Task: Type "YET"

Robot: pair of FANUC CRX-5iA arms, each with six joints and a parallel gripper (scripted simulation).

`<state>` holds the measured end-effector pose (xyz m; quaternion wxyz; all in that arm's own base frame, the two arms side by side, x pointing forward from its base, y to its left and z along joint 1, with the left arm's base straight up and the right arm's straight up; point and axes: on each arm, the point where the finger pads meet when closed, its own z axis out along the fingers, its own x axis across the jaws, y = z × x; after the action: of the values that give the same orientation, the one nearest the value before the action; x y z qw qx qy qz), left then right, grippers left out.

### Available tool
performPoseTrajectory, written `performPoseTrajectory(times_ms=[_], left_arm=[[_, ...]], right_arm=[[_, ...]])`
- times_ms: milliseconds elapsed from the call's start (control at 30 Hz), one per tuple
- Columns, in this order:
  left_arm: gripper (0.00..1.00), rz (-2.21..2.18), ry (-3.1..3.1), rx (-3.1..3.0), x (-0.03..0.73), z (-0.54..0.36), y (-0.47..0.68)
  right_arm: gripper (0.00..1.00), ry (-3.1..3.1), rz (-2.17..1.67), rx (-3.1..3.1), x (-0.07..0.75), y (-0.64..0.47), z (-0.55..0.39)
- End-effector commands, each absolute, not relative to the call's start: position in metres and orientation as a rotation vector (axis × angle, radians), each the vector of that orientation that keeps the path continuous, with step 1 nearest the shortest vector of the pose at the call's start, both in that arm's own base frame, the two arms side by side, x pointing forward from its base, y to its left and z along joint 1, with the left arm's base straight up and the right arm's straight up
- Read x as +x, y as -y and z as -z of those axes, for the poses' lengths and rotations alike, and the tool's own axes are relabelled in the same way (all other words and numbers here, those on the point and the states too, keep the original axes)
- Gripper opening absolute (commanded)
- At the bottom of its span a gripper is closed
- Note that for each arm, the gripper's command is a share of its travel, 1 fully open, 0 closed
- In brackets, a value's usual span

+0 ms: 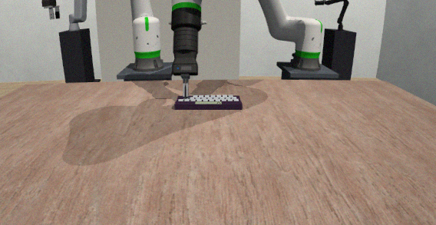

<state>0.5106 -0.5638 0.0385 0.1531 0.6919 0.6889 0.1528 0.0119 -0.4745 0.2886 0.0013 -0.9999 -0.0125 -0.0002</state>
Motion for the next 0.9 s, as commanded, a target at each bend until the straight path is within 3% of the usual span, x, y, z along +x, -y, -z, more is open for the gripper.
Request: performPoseTrajectory(times_ms=[0,867], left_arm=[[0.0,-0.437,-1.975,1.982,0.5109,-0.0398,0.5644],[0.0,-0.437,-1.975,1.982,0.5109,-0.0369,0.5644]], right_arm=[[1.0,0.039,0.0,-3.141,0.0117,0.4749,-0.2897],[1.0,0.039,0.0,-3.141,0.0117,0.4749,-0.2897]])
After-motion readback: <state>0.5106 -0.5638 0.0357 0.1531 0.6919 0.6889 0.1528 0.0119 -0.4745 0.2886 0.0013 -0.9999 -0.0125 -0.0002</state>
